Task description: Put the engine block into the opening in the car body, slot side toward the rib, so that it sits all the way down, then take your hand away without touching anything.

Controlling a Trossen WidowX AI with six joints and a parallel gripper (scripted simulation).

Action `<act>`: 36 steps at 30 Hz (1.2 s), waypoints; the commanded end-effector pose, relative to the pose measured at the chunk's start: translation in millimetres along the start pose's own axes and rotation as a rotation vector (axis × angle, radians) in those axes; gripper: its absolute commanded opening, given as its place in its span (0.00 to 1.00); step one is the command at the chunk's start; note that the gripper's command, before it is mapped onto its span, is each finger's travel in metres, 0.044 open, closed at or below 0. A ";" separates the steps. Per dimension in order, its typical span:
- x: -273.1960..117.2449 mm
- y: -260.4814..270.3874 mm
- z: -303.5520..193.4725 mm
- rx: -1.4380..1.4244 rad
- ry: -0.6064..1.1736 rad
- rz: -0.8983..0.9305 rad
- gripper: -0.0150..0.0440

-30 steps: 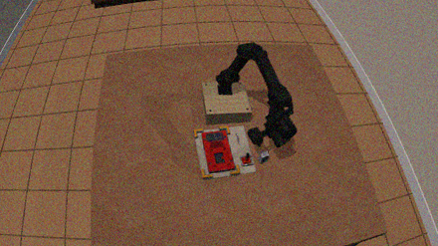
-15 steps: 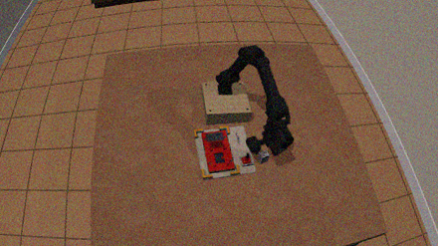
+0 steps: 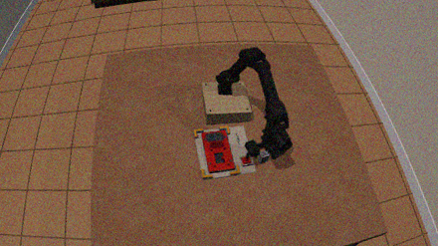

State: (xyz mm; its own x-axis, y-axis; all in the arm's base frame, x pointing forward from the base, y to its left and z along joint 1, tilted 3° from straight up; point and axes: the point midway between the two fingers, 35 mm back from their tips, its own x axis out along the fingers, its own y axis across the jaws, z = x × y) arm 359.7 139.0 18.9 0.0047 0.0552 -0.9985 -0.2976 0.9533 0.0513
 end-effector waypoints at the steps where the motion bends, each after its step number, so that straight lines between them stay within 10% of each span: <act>1: 8.2 -1.1 -0.7 0.003 0.003 -0.007 1.00; 20: 36.9 -1.6 -1.7 0.003 0.003 -0.007 1.00; 31: 36.9 -1.6 -1.7 0.003 0.003 -0.007 0.51; 36: 36.9 -1.6 -1.7 0.003 0.003 -0.007 0.45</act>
State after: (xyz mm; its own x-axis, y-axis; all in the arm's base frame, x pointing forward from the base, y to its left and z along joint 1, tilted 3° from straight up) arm 358.4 139.7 -17.8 0.0018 0.0533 -0.9986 -0.2976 0.9533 0.0503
